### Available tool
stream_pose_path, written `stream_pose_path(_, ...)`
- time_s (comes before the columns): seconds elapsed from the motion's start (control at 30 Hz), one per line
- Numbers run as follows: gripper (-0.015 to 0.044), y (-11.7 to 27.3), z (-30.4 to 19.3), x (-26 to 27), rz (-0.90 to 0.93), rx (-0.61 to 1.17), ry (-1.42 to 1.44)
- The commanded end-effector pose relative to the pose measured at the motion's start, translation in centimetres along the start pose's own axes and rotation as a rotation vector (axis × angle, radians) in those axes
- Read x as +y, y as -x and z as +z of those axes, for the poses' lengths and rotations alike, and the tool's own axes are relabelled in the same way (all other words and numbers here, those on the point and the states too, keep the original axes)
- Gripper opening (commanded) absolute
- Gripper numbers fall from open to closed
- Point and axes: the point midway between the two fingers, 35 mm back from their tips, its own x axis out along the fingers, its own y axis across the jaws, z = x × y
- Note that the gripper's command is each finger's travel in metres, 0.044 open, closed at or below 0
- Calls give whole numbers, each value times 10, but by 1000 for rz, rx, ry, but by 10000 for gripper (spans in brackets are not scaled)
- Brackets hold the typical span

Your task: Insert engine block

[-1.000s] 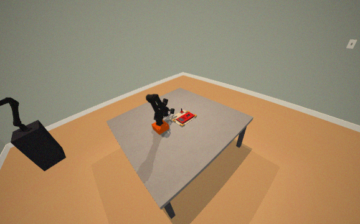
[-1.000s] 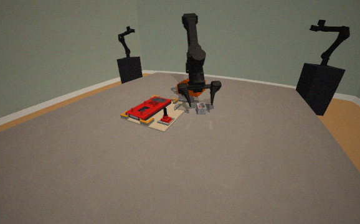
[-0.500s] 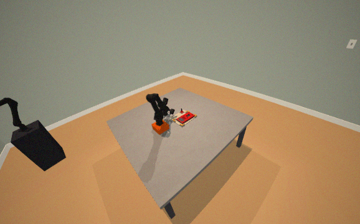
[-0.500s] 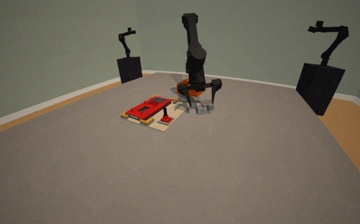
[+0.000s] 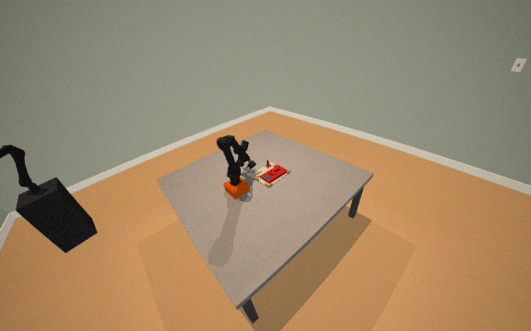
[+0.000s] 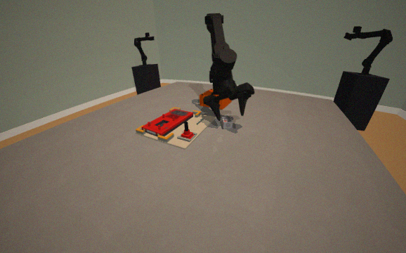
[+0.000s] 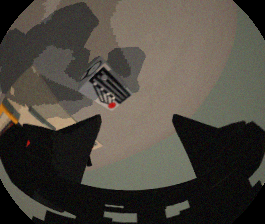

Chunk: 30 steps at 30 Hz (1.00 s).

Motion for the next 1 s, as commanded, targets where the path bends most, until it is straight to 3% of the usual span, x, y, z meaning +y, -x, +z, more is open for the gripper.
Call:
stream_pose_path(0.0, 440, -1, -6, -14, -22, -16, -128)
stream_pose_path(0.97, 440, -3, -7, -12, 209, -98, -997)
